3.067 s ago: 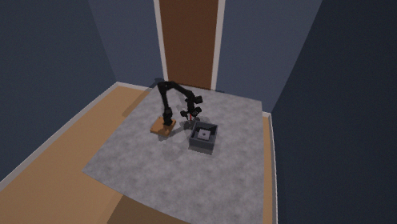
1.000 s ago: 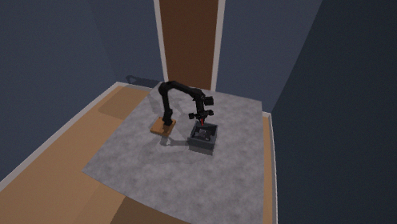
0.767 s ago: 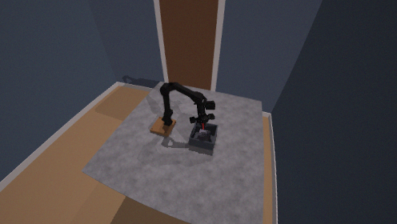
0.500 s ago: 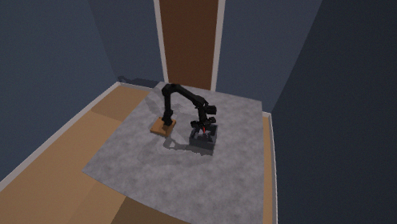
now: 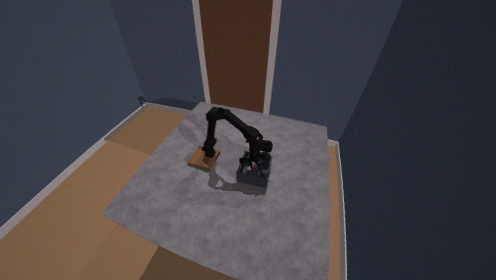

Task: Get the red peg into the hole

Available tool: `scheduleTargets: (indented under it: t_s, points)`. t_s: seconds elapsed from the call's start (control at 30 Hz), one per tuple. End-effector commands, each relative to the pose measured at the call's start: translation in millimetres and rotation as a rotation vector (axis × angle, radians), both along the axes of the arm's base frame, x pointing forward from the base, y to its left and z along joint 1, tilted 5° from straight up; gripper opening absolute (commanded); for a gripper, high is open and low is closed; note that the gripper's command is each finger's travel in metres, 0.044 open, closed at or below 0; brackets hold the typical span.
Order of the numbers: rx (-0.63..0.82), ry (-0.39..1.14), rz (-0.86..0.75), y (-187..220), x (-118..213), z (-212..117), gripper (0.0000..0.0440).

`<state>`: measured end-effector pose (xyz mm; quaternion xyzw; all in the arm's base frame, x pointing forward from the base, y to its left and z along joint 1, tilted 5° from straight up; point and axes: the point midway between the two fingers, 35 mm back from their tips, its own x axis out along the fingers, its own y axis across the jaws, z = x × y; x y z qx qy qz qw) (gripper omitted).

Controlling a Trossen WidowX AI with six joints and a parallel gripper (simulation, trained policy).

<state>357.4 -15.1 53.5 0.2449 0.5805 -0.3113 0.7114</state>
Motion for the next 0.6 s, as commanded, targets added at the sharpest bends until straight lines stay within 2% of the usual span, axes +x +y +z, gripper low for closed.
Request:
scheduleTargets:
  t_s: [0.0,0.2,0.57]
  points:
    - [0.022,-0.012,0.012,0,12,8,0.0281]
    - [0.069,-0.019,0.021,1,34,20,0.0438]
    - [0.158,-0.067,0.065,15,74,42,0.0440]
